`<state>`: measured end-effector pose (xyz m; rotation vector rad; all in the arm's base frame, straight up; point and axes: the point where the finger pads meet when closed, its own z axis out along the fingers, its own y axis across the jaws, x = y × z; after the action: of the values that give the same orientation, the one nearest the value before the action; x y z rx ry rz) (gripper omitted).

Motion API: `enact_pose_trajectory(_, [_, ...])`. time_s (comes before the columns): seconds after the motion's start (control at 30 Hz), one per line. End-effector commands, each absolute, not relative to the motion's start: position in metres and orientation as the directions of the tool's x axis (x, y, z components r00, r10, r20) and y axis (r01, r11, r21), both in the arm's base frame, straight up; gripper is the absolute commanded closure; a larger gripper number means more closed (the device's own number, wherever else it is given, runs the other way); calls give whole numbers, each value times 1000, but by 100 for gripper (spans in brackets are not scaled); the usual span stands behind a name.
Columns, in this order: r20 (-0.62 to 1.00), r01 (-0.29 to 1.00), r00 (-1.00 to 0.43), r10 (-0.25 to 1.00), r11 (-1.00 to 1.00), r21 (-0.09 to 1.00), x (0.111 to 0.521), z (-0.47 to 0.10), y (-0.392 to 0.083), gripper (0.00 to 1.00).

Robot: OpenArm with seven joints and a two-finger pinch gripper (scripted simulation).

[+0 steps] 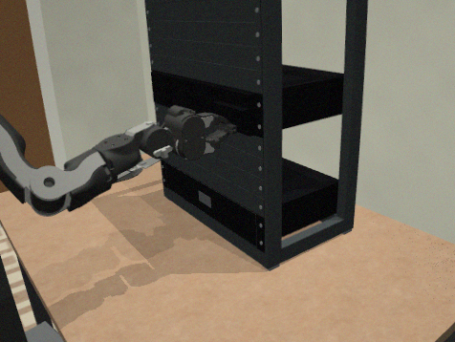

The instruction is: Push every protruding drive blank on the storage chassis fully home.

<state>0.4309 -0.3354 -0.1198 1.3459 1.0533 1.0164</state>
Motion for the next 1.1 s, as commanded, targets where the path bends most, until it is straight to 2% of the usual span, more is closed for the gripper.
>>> enact_pose_trajectory(0.0, [3,2,223,975,-3,1000,434,-109,-331,100])
enact_pose_trajectory(1.07, [3,1,222,975,-3,1000,437,-106,-331,100])
